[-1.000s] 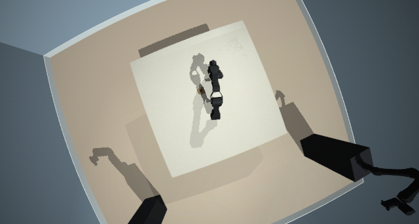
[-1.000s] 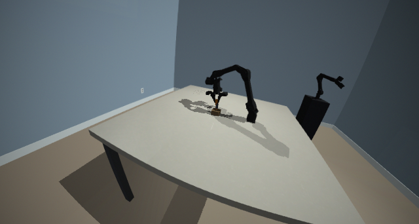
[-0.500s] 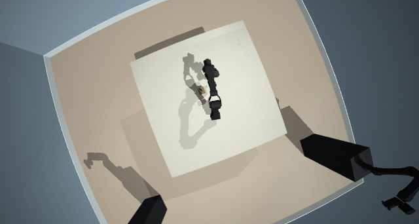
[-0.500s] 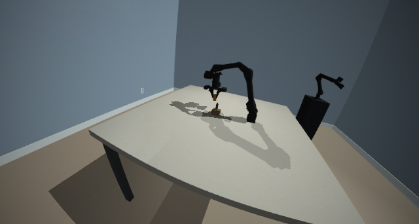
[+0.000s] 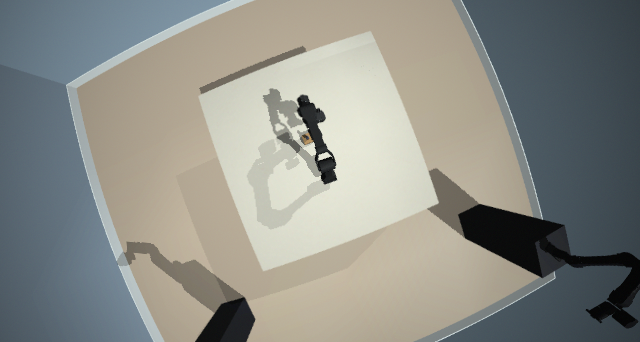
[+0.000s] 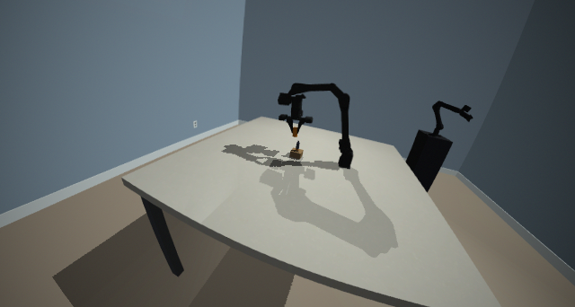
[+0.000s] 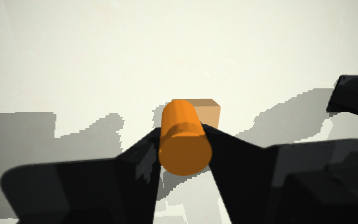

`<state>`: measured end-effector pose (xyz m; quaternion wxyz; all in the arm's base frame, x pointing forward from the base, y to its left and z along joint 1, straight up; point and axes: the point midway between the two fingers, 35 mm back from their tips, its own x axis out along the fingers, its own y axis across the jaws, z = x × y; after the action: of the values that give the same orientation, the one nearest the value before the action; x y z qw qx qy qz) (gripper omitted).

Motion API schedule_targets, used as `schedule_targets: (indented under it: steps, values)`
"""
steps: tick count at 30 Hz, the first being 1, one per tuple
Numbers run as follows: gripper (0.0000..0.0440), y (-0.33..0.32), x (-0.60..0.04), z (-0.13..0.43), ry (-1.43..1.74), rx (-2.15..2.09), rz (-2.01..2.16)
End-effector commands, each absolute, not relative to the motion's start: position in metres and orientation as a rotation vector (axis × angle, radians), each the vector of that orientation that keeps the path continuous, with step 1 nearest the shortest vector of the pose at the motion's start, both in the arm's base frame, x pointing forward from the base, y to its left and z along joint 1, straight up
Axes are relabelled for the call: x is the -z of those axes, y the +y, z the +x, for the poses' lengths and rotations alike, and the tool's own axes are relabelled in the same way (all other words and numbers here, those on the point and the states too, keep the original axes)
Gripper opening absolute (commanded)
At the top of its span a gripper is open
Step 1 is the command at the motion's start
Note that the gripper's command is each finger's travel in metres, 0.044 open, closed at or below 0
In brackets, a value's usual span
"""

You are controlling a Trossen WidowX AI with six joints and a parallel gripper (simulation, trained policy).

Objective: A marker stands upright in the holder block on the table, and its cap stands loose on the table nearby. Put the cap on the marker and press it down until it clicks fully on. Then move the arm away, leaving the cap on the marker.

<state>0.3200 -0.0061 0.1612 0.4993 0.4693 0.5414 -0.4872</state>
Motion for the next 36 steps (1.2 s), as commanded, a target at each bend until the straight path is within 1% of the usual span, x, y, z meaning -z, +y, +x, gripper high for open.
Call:
schedule_targets:
  steps: [1,10,23,36]
  values:
    - [0.0048,0.01,-0.168,0.311,1.328,1.169,1.123]
    - [0.0027,0.036,-0.176,0.293,1.359,1.149,1.082]
    - [0.0001,0.042,-0.164,0.285,1.38,1.153,1.054]
    - [0.0,0.041,-0.139,0.282,1.408,1.157,1.036]
